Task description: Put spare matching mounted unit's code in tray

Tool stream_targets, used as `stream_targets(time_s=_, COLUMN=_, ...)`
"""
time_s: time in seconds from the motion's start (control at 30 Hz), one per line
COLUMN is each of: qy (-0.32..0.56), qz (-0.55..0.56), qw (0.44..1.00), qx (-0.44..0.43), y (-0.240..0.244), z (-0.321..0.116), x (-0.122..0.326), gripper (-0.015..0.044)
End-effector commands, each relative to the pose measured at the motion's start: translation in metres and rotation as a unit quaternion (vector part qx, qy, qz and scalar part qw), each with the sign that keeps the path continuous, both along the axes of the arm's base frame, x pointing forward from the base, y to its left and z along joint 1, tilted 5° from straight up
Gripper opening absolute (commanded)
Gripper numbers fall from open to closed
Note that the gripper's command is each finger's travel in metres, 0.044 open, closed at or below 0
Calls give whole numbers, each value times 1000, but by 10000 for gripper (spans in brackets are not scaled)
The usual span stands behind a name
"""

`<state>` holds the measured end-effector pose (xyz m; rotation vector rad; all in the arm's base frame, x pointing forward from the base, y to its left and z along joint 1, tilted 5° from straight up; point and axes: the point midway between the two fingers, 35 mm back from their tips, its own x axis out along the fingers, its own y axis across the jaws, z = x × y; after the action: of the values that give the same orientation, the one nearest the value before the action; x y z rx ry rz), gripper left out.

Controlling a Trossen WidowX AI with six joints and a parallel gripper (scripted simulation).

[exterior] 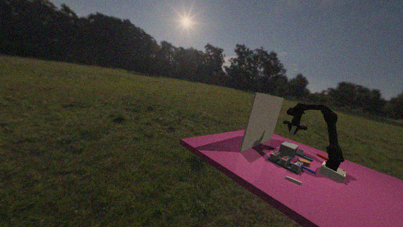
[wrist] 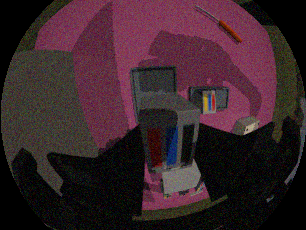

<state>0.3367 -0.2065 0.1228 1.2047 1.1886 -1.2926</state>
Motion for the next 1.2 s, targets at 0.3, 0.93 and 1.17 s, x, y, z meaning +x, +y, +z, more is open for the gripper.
stream_targets(time_s=0.3, qy=2, qz=-2, qw=1000, qx=2, y=-1, z=-12, x=1, gripper=0)
stream_targets(time_s=0.93, qy=2, qz=-2, qw=1000, qx=1, y=-3, z=-28, x=2, gripper=0)
stream_targets(time_s=1.17, qy=2, qz=-2, qw=1000, qx=1, y=-3, z=-34, x=2, gripper=0)
